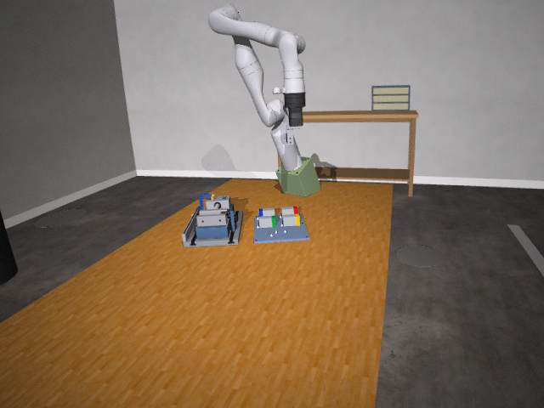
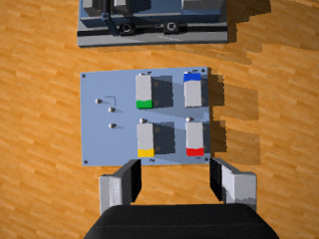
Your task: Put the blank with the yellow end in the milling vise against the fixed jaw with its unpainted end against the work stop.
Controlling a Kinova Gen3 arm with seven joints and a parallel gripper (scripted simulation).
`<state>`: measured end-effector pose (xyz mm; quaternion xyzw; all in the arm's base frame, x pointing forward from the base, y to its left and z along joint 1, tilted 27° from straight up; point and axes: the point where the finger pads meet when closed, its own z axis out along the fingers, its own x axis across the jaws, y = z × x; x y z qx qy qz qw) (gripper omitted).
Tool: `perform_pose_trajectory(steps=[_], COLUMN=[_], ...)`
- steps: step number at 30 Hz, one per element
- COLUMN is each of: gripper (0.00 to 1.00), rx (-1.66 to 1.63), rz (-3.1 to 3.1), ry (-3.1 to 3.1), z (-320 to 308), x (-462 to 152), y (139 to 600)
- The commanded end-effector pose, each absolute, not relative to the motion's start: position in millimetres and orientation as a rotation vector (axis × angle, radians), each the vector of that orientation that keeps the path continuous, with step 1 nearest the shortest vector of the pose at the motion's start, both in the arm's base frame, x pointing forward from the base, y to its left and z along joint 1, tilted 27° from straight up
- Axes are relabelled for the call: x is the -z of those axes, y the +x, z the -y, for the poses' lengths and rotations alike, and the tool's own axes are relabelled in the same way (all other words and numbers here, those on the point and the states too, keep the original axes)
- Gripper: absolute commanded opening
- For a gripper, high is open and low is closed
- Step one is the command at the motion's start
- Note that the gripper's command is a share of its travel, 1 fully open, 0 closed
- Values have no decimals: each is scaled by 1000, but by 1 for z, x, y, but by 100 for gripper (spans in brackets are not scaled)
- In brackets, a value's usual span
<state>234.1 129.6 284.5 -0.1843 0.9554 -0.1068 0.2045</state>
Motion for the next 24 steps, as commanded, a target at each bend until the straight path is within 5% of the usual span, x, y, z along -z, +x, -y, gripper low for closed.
perform_pose_trajectory(steps=[1, 24], gripper=[100, 100], rx=[297, 303], rz=[-2664, -2665], ry=[-515, -521], z=[-132, -154], x=[-284, -271], y=[233, 218])
